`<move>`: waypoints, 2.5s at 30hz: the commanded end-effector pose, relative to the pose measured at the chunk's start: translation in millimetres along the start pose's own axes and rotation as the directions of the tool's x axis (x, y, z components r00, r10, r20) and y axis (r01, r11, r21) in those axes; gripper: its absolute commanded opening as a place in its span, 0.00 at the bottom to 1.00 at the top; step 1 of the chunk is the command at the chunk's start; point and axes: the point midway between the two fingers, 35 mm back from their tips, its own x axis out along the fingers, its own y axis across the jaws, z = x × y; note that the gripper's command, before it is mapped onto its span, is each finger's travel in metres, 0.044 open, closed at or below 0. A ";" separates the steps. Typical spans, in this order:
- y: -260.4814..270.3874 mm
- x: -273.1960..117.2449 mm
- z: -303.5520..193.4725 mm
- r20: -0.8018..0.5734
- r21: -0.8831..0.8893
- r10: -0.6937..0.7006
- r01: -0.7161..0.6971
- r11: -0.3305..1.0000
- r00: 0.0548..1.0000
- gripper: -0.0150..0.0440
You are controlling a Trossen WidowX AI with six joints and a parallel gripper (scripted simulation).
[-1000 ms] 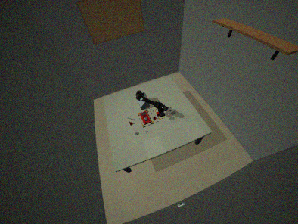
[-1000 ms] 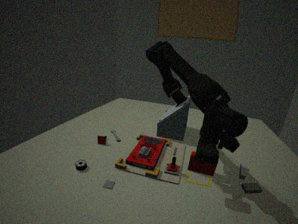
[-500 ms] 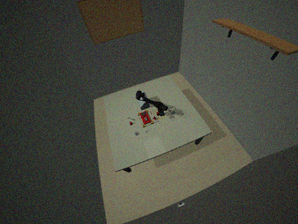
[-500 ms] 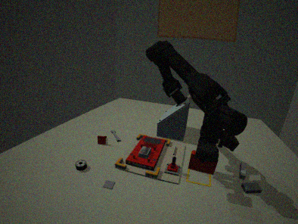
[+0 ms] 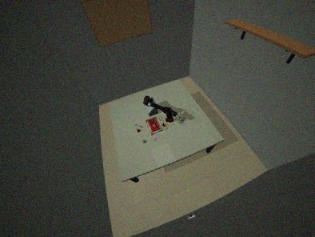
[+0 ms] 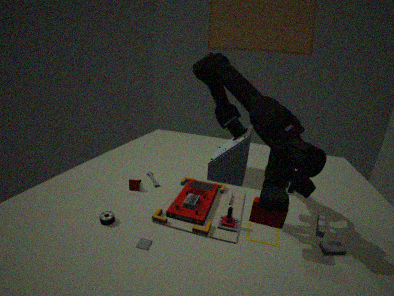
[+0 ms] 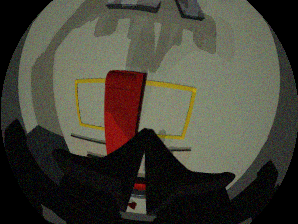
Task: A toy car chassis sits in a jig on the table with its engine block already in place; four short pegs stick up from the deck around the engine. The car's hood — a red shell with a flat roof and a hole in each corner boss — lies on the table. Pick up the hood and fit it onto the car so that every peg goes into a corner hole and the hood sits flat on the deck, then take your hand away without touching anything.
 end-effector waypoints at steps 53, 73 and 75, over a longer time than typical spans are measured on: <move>22.5 -69.1 -0.5 0.003 -0.003 0.008 -0.008 1.000 1.000 0.25; 12.9 -59.3 1.5 0.005 0.002 0.000 0.000 1.000 1.000 0.25; 6.0 -45.2 1.6 0.001 0.009 0.006 -0.006 1.000 1.000 0.25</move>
